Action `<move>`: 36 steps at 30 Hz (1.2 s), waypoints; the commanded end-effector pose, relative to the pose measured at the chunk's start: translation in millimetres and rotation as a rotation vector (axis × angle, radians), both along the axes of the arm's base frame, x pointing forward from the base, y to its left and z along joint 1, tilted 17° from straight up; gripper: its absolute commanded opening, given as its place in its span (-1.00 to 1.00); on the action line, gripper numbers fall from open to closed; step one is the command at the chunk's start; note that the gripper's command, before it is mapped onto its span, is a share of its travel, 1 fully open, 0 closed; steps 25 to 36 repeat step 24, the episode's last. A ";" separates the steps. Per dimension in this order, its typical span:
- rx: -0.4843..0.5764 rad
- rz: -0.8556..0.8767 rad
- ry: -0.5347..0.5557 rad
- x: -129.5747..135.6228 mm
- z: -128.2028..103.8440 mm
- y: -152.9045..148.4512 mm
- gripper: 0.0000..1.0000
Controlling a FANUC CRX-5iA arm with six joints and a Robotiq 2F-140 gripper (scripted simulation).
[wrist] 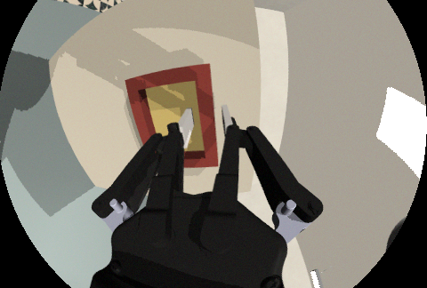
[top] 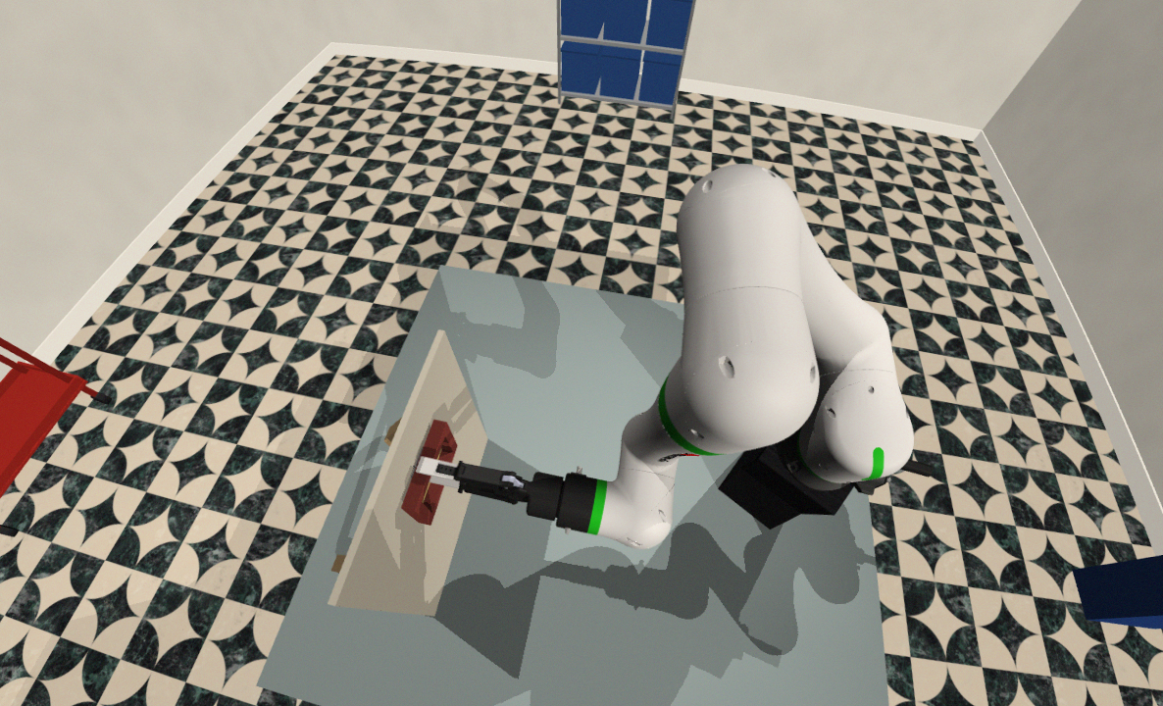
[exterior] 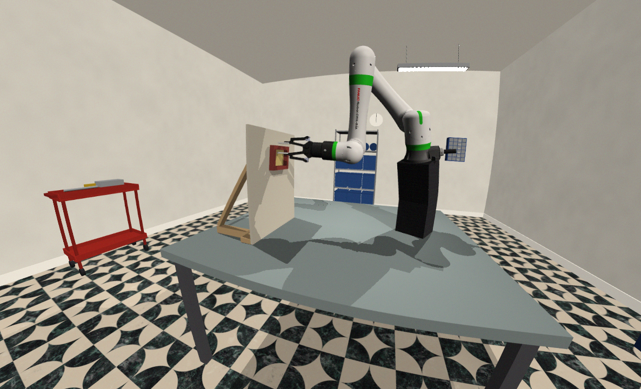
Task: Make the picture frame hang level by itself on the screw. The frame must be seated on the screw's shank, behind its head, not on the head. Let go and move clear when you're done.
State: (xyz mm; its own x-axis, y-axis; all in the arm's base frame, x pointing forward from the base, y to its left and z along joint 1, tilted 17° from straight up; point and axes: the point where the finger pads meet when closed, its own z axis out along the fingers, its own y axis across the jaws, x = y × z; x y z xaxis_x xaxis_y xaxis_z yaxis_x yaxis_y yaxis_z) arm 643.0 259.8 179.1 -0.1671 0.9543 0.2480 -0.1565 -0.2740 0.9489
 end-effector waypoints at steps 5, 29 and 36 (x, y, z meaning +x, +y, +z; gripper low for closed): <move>0.000 0.000 0.000 -3.6 -0.6 -0.5 -0.41; 0.000 0.000 0.000 -7.9 -1.5 -1.0 -0.41; 0.000 0.000 0.000 -7.9 -1.5 -1.0 -0.41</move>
